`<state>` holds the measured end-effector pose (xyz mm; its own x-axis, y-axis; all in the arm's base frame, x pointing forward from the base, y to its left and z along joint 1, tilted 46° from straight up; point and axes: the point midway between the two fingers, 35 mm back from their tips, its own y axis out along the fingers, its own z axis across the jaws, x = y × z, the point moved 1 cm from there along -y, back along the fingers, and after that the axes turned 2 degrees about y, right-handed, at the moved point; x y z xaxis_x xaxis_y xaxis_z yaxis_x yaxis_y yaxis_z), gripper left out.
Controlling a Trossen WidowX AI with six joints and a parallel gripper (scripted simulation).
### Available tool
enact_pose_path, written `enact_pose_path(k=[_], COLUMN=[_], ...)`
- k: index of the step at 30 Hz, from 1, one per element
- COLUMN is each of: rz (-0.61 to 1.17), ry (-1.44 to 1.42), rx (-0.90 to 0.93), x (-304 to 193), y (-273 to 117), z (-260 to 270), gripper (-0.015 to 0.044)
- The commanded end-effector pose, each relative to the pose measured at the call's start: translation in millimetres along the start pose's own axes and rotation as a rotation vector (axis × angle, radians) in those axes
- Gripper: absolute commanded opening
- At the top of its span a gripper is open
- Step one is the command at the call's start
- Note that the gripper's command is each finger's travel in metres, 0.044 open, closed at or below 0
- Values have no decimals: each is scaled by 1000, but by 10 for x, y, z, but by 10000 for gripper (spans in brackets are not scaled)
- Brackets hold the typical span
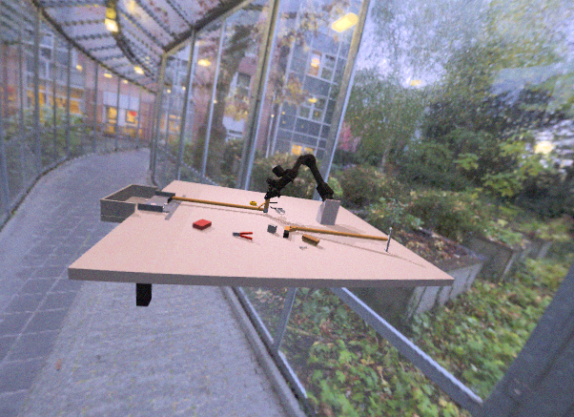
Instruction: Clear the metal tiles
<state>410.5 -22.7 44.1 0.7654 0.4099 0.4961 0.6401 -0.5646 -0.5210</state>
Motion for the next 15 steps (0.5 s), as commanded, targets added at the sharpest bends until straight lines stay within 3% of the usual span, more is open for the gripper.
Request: enact_pose_path(k=[1,15], rz=[-9,-10], ry=[7,7], rx=[-2,-1], x=[-30,-210], y=[-59,-186], z=[-10,-21], gripper=[0,0])
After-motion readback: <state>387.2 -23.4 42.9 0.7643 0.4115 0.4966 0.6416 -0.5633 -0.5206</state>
